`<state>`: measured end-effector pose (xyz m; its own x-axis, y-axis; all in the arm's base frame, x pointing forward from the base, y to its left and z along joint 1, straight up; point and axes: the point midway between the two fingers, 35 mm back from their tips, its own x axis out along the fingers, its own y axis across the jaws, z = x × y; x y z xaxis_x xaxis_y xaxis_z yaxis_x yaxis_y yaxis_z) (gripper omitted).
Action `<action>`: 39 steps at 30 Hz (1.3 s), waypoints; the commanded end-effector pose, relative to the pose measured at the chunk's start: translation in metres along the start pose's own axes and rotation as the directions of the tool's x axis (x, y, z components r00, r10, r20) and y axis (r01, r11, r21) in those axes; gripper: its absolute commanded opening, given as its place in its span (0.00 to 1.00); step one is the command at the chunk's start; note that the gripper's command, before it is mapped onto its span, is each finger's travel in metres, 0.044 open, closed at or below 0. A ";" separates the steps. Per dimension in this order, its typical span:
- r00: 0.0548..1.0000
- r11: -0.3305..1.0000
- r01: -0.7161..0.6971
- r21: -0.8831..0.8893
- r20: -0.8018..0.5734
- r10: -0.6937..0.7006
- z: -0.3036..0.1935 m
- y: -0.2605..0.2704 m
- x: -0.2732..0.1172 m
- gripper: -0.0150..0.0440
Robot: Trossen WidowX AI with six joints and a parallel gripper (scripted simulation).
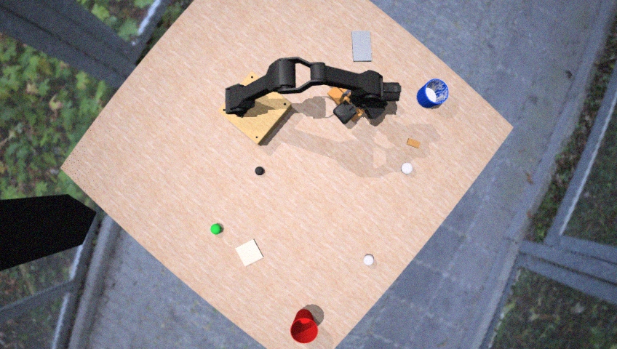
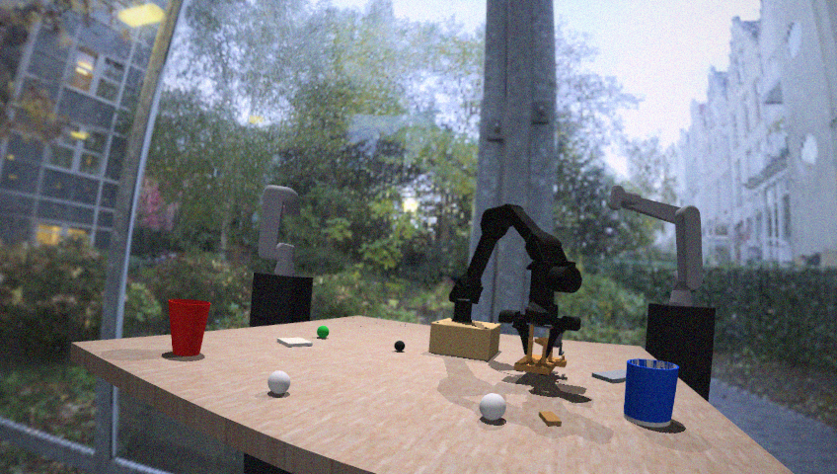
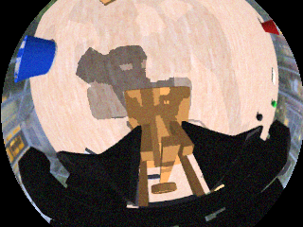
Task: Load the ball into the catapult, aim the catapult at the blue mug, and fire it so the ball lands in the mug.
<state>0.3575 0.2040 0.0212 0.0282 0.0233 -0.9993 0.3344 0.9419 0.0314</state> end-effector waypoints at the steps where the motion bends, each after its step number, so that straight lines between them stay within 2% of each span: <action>1: 1.000 1.000 -0.005 -0.004 0.005 0.005 0.000 0.001 0.004 0.25; 15: 1.000 1.000 -0.005 -0.004 0.005 0.005 0.000 0.000 0.027 0.25; 21: 1.000 1.000 0.000 -0.001 0.000 0.000 0.000 0.000 0.024 0.25; 35: 1.000 1.000 0.000 -0.001 0.000 0.000 0.000 0.000 0.024 0.88; 38: 1.000 1.000 0.001 -0.001 0.000 -0.001 0.001 0.001 0.001 1.00; 39: 1.000 1.000 0.001 -0.001 -0.001 -0.001 0.001 0.002 -0.016 1.00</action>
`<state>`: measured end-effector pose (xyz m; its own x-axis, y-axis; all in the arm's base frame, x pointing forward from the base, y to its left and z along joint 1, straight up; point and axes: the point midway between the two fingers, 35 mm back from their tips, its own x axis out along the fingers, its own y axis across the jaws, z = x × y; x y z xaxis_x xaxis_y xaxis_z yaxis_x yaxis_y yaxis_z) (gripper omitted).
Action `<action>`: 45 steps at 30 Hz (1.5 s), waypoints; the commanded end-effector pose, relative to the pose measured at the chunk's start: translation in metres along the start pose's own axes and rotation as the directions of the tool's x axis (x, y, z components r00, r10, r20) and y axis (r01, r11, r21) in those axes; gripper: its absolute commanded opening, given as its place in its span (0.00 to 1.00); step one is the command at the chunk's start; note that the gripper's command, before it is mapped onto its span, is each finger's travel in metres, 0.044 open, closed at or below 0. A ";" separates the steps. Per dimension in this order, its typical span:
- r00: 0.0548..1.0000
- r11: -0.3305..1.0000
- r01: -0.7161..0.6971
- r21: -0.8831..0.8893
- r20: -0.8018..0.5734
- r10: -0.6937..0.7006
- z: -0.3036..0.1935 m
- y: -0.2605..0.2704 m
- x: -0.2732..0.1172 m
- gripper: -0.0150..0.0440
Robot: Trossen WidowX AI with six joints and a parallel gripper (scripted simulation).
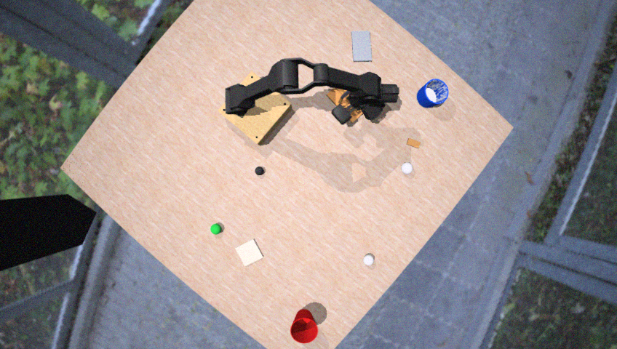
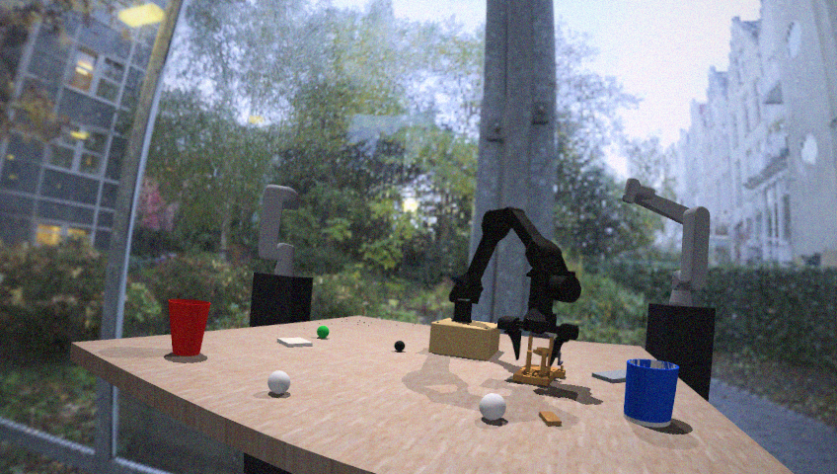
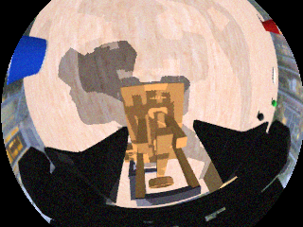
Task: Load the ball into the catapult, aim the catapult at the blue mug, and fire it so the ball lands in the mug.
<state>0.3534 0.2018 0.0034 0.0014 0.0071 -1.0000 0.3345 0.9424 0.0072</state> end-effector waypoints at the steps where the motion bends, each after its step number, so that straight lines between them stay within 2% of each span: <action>1: 1.000 1.000 -0.023 -0.001 0.019 0.023 0.003 0.004 -0.052 1.00; 4: 1.000 1.000 -0.022 0.000 0.019 0.022 0.000 0.000 -0.090 1.00; 7: 1.000 1.000 -0.021 0.000 0.018 0.021 -0.001 -0.001 -0.093 1.00; 8: 1.000 1.000 -0.021 0.001 0.018 0.020 0.001 0.001 -0.076 1.00; 14: 0.999 1.000 -0.029 -0.004 0.025 0.029 0.000 0.000 -0.087 1.00; 20: 0.999 1.000 -0.029 -0.004 0.024 0.029 0.001 0.001 -0.040 1.00; 45: 0.999 1.000 -0.029 -0.004 0.024 0.029 0.003 0.003 -0.009 1.00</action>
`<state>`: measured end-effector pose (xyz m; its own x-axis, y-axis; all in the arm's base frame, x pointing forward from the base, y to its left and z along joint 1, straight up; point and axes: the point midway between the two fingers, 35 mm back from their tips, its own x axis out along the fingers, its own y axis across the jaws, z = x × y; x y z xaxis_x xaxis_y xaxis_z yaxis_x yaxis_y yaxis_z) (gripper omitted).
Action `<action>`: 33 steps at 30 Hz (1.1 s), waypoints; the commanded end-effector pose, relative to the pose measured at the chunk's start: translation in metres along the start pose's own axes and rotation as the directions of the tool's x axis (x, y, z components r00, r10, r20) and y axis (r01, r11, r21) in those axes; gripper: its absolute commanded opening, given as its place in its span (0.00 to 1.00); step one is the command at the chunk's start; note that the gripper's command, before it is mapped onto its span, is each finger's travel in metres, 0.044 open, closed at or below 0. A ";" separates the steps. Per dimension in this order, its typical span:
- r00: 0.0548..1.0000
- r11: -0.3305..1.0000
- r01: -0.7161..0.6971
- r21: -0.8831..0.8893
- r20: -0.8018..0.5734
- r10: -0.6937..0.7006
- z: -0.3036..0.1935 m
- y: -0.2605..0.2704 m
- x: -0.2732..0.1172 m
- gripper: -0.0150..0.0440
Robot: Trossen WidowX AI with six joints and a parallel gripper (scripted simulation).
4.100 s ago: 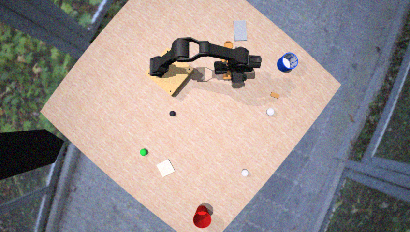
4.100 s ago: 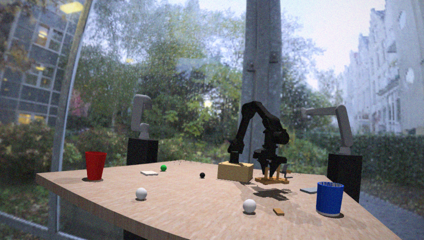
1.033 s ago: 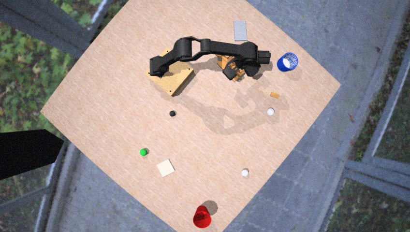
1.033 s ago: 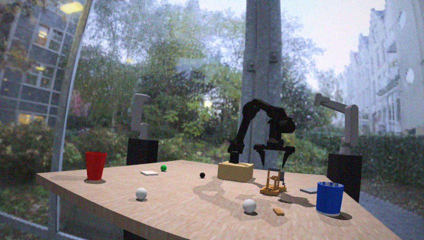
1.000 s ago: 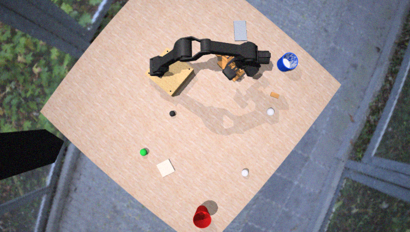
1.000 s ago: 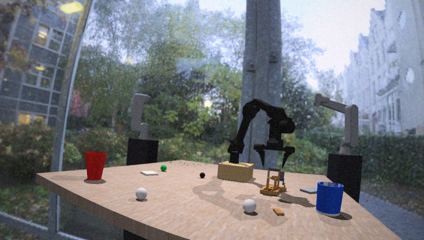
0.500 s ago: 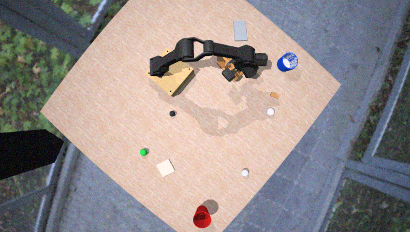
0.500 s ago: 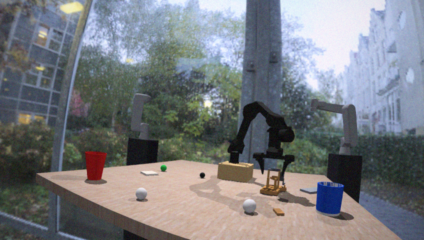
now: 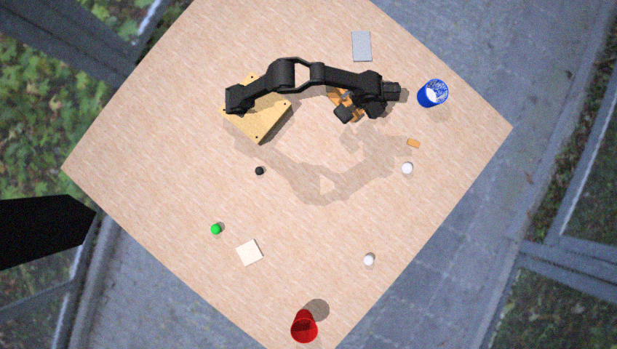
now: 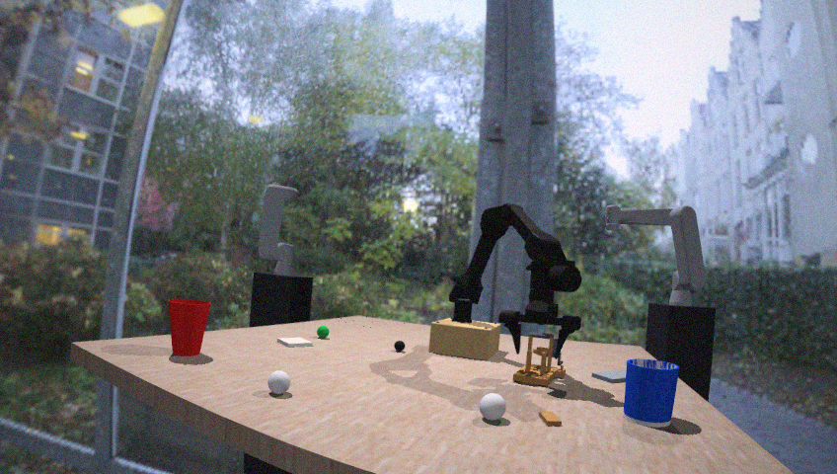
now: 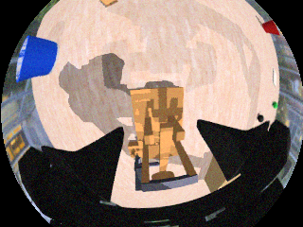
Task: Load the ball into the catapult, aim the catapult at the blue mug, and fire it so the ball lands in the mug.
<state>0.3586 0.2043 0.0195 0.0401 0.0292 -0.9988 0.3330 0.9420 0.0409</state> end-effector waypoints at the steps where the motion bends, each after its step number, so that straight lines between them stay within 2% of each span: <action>1: 1.000 1.000 0.005 -0.003 -0.005 -0.005 -0.002 -0.002 0.009 1.00; 17: 1.000 1.000 0.005 -0.003 -0.005 -0.005 -0.002 -0.002 0.029 1.00; 28: 1.000 1.000 0.002 0.000 -0.002 -0.002 -0.001 -0.001 0.026 0.51; 33: 1.000 1.000 0.002 0.000 -0.002 -0.002 -0.001 -0.001 0.026 0.45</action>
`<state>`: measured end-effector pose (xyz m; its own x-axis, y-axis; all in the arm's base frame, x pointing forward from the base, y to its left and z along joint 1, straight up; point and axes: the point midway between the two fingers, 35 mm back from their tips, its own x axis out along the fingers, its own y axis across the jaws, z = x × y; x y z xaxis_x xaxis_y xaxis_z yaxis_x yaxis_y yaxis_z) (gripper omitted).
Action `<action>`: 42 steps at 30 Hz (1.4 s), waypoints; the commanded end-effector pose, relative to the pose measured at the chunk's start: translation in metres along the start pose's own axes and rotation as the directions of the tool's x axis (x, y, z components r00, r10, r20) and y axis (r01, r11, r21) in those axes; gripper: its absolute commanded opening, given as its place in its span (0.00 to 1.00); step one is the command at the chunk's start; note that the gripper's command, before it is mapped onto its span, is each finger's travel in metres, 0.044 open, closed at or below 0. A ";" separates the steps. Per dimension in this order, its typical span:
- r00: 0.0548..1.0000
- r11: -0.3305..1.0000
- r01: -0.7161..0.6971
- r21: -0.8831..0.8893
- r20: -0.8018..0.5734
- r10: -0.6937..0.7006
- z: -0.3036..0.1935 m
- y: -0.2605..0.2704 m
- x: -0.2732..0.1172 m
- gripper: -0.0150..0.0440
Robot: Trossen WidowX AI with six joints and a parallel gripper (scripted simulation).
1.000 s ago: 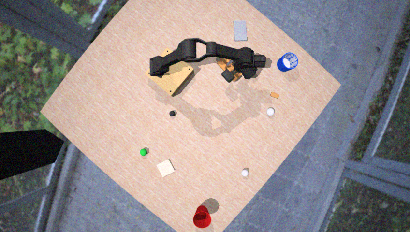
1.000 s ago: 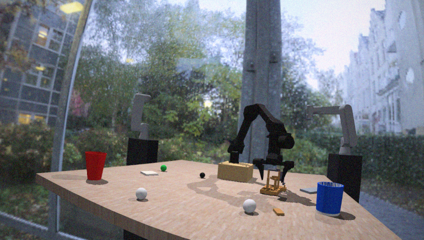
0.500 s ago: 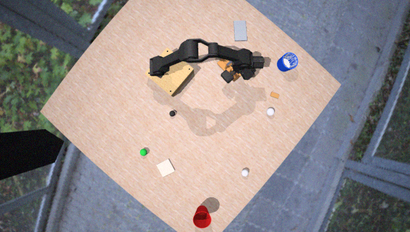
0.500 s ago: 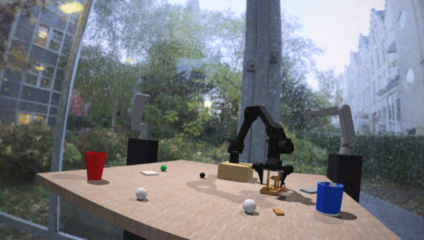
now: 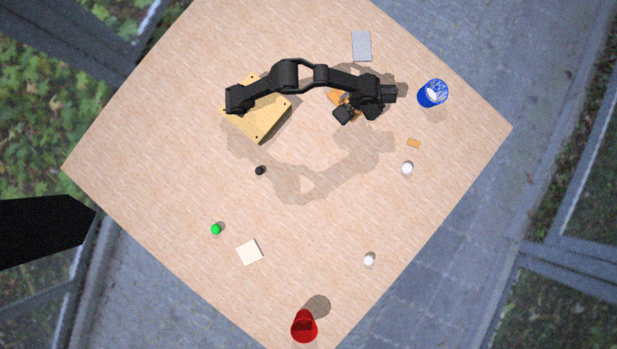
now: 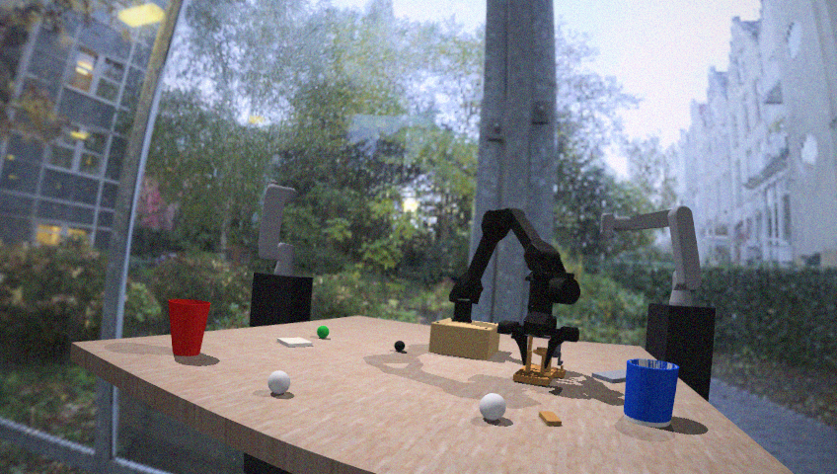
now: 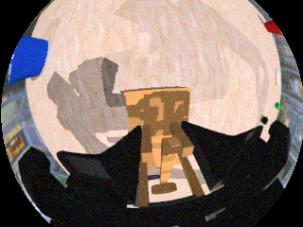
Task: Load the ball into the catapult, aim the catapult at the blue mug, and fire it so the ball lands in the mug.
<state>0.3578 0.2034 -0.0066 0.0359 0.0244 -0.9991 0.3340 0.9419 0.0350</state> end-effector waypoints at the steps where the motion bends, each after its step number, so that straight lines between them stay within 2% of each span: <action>1: 1.000 1.000 -0.004 -0.001 0.001 0.004 0.000 0.001 0.000 0.44; 3: 1.000 1.000 -0.003 -0.001 0.001 0.003 0.001 0.001 -0.011 0.35; 5: 1.000 1.000 -0.001 0.000 0.000 0.001 0.001 0.001 -0.039 0.26; 6: 1.000 1.000 0.000 0.000 0.000 0.000 0.000 0.000 -0.047 0.25; 13: 1.000 1.000 0.000 -0.022 0.000 0.000 0.000 0.000 -0.050 0.25; 22: 1.000 0.950 -0.001 -0.313 -0.001 0.001 0.001 0.001 -0.049 0.25; 36: 1.000 0.701 -0.003 -0.713 -0.002 0.002 -0.002 0.013 -0.048 0.25; 39: 1.000 0.630 -0.004 -0.776 -0.003 0.003 -0.005 0.020 -0.048 0.25; 42: 1.000 0.613 -0.004 -0.790 -0.003 0.003 -0.008 0.023 -0.048 0.25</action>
<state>0.3542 0.2191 0.0344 0.0183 0.0157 -0.9997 -0.4933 0.8698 0.0046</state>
